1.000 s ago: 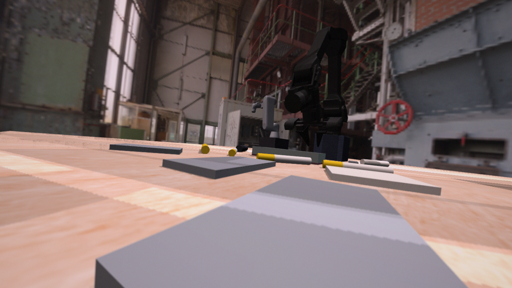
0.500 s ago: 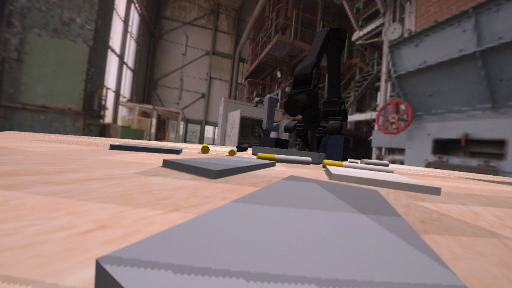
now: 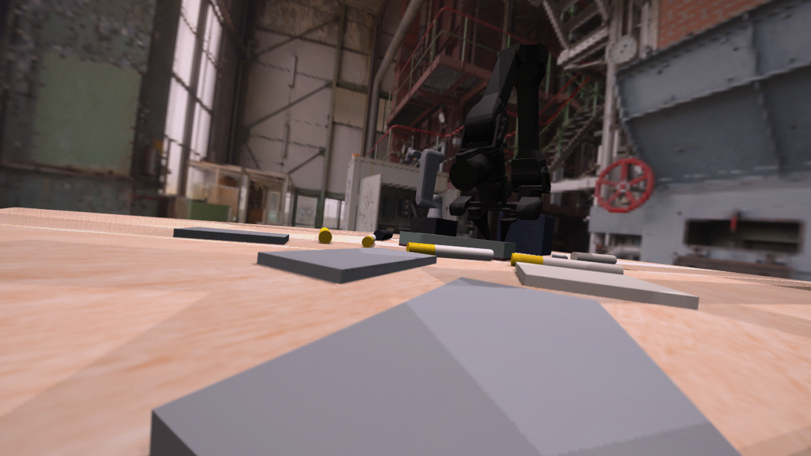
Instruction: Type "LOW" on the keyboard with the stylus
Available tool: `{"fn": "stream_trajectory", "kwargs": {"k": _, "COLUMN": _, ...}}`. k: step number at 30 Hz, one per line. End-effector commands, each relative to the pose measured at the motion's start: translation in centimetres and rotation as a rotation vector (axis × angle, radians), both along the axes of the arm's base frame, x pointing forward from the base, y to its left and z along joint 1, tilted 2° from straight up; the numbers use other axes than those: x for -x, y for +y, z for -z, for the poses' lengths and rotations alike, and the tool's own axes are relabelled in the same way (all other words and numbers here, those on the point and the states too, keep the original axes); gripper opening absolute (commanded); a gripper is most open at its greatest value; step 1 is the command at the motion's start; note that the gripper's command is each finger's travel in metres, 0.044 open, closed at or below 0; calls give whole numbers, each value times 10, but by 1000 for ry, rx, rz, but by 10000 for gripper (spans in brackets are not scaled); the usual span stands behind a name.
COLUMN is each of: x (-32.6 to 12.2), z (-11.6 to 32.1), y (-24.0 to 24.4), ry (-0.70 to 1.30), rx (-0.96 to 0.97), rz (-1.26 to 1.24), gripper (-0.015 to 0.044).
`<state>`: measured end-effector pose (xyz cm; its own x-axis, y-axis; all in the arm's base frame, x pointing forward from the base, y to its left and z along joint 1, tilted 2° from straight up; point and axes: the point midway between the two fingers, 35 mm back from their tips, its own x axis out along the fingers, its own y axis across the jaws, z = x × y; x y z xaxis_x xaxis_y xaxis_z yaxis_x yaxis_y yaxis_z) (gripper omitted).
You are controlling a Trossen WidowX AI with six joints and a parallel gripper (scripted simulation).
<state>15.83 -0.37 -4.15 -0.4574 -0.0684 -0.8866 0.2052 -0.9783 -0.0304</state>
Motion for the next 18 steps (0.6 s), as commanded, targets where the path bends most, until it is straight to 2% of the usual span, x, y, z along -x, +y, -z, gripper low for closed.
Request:
{"fn": "stream_trajectory", "kwargs": {"k": 1, "x": 1, "z": 4, "y": 0, "ry": 4, "rx": 2, "rz": 2, "gripper": 150}}
{"fn": "stream_trajectory", "kwargs": {"k": 18, "x": 0, "z": 16, "y": 0, "ry": 4, "rx": 2, "rz": 2, "gripper": 150}}
